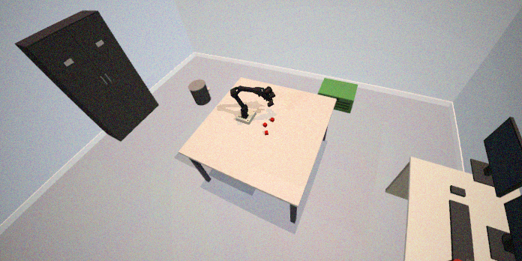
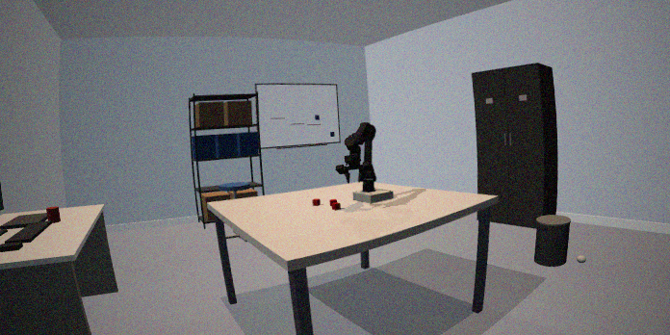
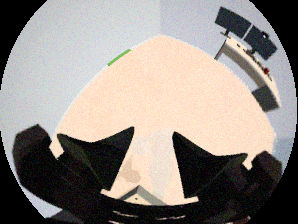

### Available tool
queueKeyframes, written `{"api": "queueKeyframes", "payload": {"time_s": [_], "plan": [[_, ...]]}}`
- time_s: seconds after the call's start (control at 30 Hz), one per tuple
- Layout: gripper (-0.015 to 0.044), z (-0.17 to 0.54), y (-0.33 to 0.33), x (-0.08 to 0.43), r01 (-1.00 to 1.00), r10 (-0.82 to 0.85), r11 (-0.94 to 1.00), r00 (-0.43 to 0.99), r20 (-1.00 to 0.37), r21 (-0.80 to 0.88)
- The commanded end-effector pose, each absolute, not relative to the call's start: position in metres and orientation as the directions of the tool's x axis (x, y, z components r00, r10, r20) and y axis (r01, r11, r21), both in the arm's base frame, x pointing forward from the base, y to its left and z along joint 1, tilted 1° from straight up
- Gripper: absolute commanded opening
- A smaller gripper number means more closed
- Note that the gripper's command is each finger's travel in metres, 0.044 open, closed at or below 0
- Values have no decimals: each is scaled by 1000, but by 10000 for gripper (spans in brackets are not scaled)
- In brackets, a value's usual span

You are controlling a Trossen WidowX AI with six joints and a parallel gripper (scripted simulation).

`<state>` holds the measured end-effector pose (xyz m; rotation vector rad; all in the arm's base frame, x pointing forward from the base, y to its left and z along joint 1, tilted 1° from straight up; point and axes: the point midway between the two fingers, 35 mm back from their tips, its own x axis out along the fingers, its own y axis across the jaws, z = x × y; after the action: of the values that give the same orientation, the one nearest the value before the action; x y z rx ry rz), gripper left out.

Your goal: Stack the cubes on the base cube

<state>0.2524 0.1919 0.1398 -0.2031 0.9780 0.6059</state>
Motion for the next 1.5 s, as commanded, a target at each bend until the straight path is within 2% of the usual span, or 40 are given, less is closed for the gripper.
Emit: {"api": "queueKeyframes", "payload": {"time_s": [0.0, 0.73, 1.47], "plan": [[265, 136, 175, 260, -595, 335, 803, 403, -852, 35], [265, 121, 91, 275, -751, 137, 646, 293, -946, -139], [265, 116, 12, 262, -905, 23, 417, 104, -994, -85]]}}
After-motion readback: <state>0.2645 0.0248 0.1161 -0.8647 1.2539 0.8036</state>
